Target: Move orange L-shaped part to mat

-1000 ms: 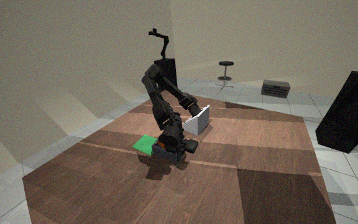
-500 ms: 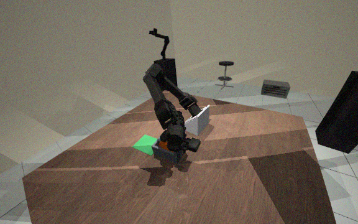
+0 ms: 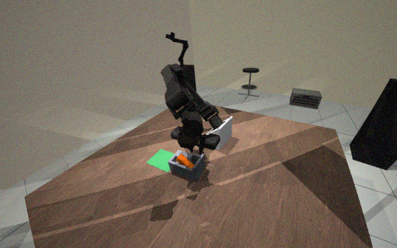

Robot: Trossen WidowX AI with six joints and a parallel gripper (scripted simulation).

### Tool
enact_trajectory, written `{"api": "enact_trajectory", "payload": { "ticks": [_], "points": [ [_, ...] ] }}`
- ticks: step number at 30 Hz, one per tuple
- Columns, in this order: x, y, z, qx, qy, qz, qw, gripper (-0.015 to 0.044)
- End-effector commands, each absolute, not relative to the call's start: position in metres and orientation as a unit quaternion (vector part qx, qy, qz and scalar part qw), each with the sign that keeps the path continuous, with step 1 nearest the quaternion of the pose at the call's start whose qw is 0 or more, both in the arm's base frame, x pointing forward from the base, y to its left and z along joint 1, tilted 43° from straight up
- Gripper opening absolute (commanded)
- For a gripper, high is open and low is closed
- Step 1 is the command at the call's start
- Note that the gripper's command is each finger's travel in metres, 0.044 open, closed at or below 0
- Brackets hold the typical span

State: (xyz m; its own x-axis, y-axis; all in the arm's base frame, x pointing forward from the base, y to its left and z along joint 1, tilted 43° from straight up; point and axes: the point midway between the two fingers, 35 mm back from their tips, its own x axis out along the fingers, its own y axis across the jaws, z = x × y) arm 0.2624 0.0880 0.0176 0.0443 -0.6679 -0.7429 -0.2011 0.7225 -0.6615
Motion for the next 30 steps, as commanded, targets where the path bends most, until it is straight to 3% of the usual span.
{"api": "enact_trajectory", "payload": {
  "ticks": [1,25,29,30],
  "points": [
    [0.2606,0.0898,0.0221,-0.322,0.672,-0.185,0.641,0.018],
    [0.2619,0.0886,0.0193,-0.326,0.668,-0.181,0.644,0.018],
    [0.2655,0.0834,0.025,-0.268,0.65,-0.239,0.67,0.028],
    [0.2672,0.0807,0.0278,-0.238,0.639,-0.267,0.681,0.028]
  ]
}}
